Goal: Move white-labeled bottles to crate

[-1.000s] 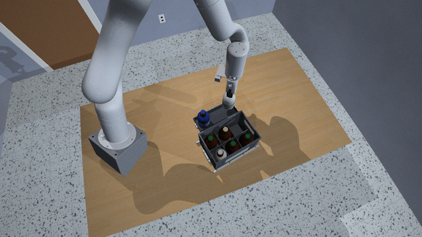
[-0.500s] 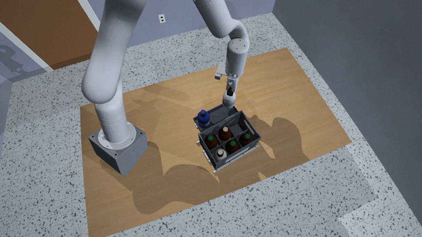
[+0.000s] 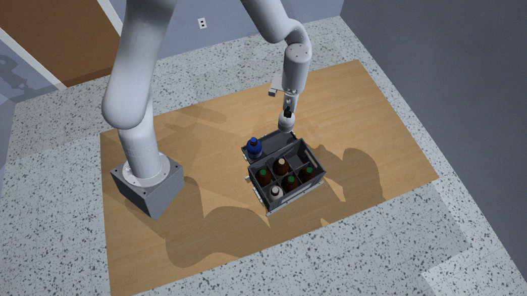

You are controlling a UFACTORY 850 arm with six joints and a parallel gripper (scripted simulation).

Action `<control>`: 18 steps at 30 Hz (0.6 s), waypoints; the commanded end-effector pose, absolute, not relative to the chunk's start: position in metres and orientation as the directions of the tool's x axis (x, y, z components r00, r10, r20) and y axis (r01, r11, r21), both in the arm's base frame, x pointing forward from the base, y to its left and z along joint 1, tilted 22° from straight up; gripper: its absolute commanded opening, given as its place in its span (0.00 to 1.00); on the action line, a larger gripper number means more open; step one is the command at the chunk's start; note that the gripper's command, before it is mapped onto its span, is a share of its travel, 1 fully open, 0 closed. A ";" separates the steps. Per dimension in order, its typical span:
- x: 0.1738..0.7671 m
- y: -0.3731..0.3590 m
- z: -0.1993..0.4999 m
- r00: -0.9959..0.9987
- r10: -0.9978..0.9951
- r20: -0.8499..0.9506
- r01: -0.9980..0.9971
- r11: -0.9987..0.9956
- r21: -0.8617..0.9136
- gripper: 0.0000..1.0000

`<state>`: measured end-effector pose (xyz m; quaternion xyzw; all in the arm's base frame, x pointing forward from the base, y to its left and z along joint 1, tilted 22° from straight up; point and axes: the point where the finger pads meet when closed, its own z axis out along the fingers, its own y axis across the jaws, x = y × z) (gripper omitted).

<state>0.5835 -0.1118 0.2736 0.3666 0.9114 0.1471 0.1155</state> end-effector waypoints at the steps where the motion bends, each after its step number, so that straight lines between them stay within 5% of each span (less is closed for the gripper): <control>1: 0.582 -0.114 0.281 -0.704 0.702 -0.105 0.633 0.688 0.354 0.00; 18: 0.576 -0.117 0.299 -0.704 0.702 -0.105 0.633 0.688 0.354 0.00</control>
